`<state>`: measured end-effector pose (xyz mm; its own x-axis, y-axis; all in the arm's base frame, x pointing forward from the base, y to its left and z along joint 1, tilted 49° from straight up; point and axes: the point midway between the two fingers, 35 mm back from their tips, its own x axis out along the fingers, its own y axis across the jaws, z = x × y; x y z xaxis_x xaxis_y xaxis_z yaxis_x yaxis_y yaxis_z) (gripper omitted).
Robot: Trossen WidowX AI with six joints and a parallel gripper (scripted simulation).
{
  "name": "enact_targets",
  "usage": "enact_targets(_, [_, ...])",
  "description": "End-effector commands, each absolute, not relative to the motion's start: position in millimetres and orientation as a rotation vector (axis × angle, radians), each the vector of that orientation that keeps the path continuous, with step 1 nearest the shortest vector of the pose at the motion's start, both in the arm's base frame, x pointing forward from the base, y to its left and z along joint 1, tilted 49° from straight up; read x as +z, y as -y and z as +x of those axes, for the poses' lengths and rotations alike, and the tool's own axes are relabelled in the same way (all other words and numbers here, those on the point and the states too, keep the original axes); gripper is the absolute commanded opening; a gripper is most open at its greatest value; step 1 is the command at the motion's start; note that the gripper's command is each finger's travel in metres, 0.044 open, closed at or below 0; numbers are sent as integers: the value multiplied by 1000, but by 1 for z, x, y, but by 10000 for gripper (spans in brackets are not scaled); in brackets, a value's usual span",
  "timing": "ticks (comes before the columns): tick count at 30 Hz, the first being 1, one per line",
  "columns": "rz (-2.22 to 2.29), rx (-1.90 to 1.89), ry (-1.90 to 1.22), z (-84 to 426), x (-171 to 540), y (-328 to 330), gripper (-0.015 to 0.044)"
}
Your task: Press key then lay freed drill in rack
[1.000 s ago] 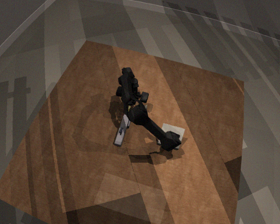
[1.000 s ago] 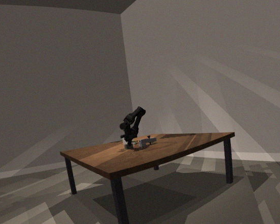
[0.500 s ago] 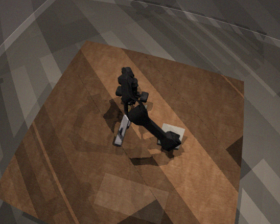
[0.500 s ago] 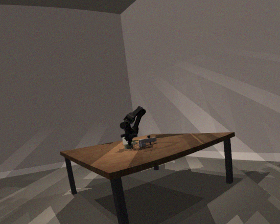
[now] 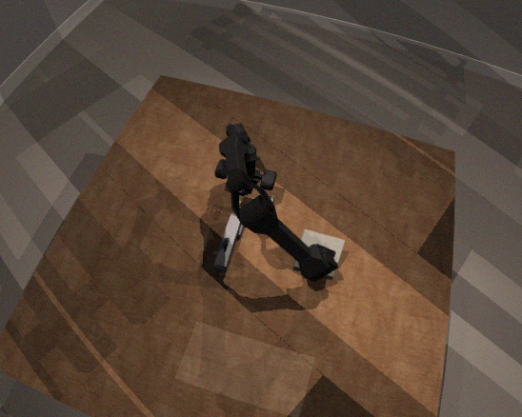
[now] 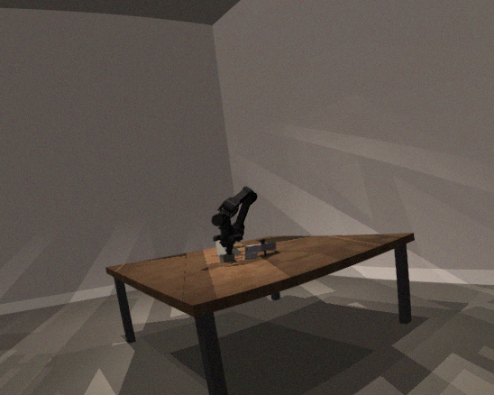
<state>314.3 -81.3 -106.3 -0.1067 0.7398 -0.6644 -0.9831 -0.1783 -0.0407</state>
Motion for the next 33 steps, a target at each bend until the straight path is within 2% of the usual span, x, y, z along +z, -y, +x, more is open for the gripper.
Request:
enact_targets(1, [-665, 1649, -495, 314, -105, 84, 0])
enact_targets(33, [-665, 1649, -496, 315, -97, 92, 0])
